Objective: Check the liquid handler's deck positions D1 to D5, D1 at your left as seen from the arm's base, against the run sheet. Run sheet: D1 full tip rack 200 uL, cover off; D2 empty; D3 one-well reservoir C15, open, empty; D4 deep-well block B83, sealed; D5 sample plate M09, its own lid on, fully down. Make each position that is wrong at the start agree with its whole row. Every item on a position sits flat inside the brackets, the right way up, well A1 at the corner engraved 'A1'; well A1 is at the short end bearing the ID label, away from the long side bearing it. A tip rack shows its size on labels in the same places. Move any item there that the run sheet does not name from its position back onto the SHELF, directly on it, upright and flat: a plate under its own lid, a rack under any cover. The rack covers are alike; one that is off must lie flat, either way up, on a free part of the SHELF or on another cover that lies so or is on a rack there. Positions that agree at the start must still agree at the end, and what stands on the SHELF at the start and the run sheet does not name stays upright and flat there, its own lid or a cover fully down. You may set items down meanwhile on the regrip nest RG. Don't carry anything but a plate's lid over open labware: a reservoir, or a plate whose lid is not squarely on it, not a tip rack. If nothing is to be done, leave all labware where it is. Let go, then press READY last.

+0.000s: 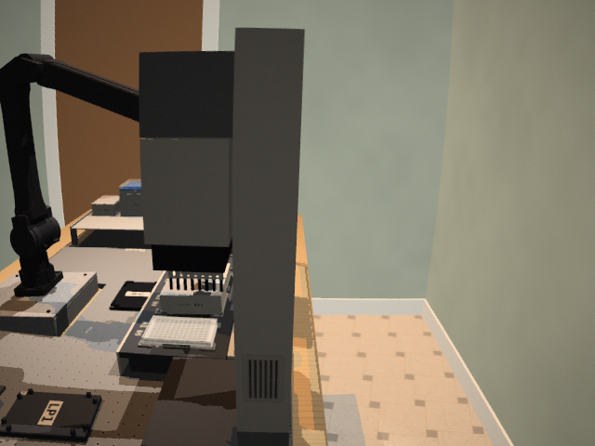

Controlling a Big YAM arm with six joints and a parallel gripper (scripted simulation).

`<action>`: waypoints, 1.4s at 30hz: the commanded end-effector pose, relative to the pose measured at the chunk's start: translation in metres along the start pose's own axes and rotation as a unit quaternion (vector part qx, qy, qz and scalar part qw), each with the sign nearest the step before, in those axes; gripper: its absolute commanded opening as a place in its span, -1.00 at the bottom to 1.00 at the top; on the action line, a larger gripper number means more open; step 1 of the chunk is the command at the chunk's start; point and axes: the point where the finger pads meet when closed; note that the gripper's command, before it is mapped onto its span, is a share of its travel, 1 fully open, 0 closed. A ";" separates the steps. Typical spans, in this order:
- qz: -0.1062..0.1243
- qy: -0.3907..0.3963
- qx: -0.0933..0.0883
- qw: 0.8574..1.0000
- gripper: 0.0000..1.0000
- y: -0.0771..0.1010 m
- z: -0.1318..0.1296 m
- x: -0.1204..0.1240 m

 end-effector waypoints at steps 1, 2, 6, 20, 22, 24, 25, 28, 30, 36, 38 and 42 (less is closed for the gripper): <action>-0.020 -0.002 0.008 1.000 1.00 0.013 0.015 -0.009; -0.008 -0.002 0.004 1.000 1.00 0.003 0.017 -0.015; -0.017 -0.002 0.006 1.000 1.00 0.010 0.039 -0.015; -0.021 -0.002 0.005 1.000 1.00 0.012 0.097 -0.035; -0.025 -0.002 0.004 1.000 1.00 0.015 0.107 -0.042; -0.027 -0.002 0.005 1.000 1.00 0.017 0.110 -0.046; -0.023 -0.002 0.004 1.000 1.00 0.016 0.106 -0.038; -0.023 -0.002 0.004 1.000 1.00 0.016 0.106 -0.038; -0.023 -0.002 0.004 1.000 1.00 0.016 0.106 -0.038; -0.023 -0.002 0.004 1.000 1.00 0.016 0.106 -0.038; -0.023 -0.002 0.004 1.000 1.00 0.016 0.106 -0.038; -0.023 -0.002 0.004 1.000 1.00 0.016 0.106 -0.038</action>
Point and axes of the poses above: the point where the finger pads meet when closed, its own y axis back along the fingers, its own z axis across the jaws, x = y × z, and after that the axes turned 12 degrees about y, right-handed
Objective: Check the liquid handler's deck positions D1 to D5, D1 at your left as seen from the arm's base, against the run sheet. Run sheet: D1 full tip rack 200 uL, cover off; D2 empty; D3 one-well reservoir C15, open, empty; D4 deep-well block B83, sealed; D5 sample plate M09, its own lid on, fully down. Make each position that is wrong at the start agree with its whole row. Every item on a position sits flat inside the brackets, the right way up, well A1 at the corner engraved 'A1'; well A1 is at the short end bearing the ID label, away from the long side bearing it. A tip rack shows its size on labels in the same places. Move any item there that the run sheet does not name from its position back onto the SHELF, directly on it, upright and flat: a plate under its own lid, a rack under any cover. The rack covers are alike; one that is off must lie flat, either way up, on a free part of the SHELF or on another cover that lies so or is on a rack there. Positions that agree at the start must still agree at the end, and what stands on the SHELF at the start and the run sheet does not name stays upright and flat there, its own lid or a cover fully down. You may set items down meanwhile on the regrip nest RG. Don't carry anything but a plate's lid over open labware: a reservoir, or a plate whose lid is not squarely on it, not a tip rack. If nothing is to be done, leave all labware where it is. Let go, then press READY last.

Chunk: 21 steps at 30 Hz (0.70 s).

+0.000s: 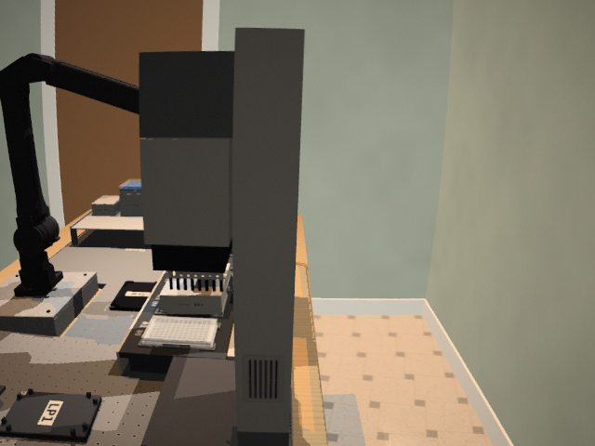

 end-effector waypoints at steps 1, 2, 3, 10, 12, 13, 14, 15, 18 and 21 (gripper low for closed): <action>-0.025 -0.005 0.004 1.000 1.00 0.018 -0.001 -0.014; -0.025 -0.005 0.004 1.000 1.00 0.018 -0.001 -0.014; -0.025 -0.005 0.004 1.000 1.00 0.018 -0.001 -0.014; -0.025 -0.005 0.004 1.000 1.00 0.018 -0.001 -0.014; -0.025 -0.005 0.004 1.000 1.00 0.018 -0.001 -0.014; -0.025 -0.005 0.004 1.000 1.00 0.018 -0.001 -0.014; -0.025 -0.005 0.004 1.000 1.00 0.018 -0.001 -0.014; -0.025 -0.005 0.004 1.000 1.00 0.018 -0.001 -0.014; -0.033 -0.005 0.004 0.999 1.00 0.021 0.013 -0.029; -0.032 -0.005 0.003 0.999 1.00 0.021 0.029 -0.032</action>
Point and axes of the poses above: the point where the finger pads meet when closed, its own y axis back along the fingers, its own z axis across the jaws, x = y × z, and after that the axes turned 12 degrees about y, right-handed
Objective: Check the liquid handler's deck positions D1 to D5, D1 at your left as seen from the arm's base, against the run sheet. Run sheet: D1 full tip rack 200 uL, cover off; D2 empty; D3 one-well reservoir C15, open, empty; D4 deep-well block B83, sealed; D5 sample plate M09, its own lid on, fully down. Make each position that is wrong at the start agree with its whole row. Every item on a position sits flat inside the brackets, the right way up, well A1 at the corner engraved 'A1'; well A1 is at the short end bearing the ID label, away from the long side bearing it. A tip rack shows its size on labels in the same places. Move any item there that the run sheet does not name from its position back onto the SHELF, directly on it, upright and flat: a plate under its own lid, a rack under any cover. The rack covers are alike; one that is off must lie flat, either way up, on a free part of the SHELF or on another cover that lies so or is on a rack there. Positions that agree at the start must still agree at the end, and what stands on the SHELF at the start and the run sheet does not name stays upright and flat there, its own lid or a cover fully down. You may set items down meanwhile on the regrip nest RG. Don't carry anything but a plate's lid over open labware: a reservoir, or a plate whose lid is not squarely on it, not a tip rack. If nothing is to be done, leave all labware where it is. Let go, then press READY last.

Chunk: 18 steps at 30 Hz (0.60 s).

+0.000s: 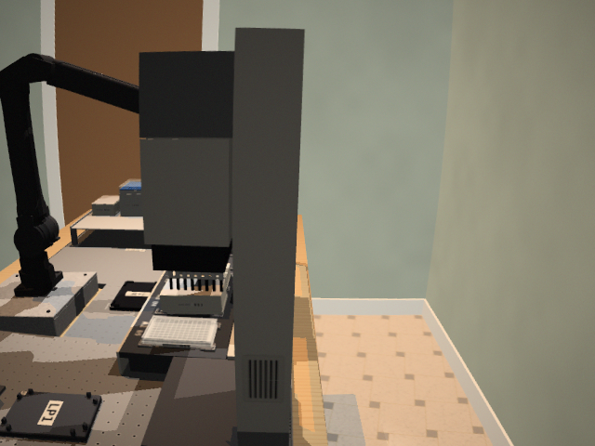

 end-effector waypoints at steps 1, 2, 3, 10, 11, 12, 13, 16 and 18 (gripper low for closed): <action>-0.031 0.000 0.003 0.999 1.00 0.021 0.024 -0.030; -0.031 0.000 0.003 1.000 1.00 0.021 0.029 -0.031; -0.030 0.000 0.003 1.000 1.00 0.021 0.035 -0.032; -0.027 0.000 0.001 1.000 1.00 0.021 0.060 -0.035; -0.026 0.000 0.000 1.000 1.00 0.021 0.066 -0.036; -0.025 0.000 0.000 1.000 1.00 0.021 0.071 -0.036; -0.024 0.000 0.000 1.000 1.00 0.020 0.076 -0.037; -0.024 0.000 -0.001 1.000 1.00 0.020 0.091 -0.040; -0.024 0.000 -0.001 1.000 1.00 0.020 0.102 -0.041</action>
Point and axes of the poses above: the point where the finger pads meet when closed, its own y axis back along the fingers, its own z axis across the jaws, x = y × z, and after that the axes turned 12 degrees about y, right-handed
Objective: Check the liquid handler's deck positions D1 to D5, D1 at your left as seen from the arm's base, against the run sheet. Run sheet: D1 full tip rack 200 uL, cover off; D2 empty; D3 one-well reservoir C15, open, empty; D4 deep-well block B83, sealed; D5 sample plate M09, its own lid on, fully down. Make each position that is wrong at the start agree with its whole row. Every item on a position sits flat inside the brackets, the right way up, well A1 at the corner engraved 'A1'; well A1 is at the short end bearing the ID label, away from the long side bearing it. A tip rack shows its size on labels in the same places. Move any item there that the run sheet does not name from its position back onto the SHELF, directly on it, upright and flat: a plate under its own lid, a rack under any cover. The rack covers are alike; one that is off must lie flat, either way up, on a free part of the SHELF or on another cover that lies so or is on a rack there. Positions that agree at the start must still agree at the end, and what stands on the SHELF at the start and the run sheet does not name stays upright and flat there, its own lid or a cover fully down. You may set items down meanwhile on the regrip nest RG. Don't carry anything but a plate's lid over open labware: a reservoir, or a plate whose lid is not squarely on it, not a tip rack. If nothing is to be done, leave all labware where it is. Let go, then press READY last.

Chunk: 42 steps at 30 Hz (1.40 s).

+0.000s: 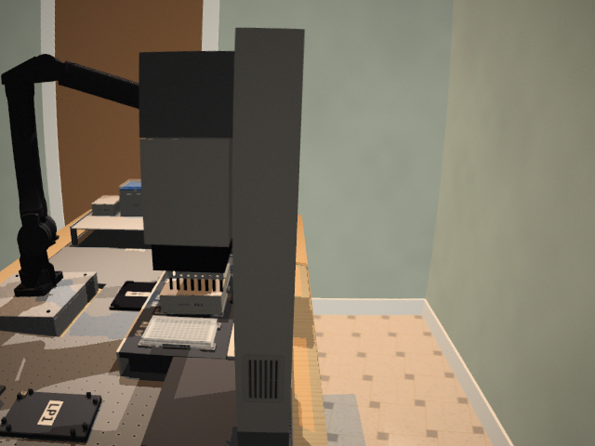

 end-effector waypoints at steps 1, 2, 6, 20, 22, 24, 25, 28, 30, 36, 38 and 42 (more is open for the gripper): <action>-0.021 -0.012 -0.001 1.000 1.00 0.019 0.023 -0.024; -0.021 -0.012 -0.001 1.000 1.00 0.019 0.028 -0.025; -0.021 -0.012 -0.001 1.000 1.00 0.019 0.037 -0.027; -0.022 -0.012 -0.002 1.000 1.00 0.017 0.031 -0.020; -0.022 -0.012 -0.002 1.000 1.00 0.017 0.031 -0.020; -0.022 -0.012 -0.002 1.000 1.00 0.017 0.031 -0.020; -0.022 -0.012 -0.002 1.000 1.00 0.017 0.031 -0.020; -0.022 -0.012 -0.002 1.000 1.00 0.017 0.031 -0.020; -0.022 -0.012 -0.002 1.000 1.00 0.017 0.031 -0.020; -0.022 -0.012 -0.002 1.000 1.00 0.017 0.031 -0.020; -0.022 -0.012 -0.002 1.000 1.00 0.017 0.031 -0.020; -0.021 -0.012 -0.003 1.000 1.00 0.019 0.053 -0.030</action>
Point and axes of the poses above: the point where the finger pads meet when closed, its own y axis back along the fingers, its own z axis across the jaws, x = y × z, and after that the axes turned 12 degrees about y, right-handed
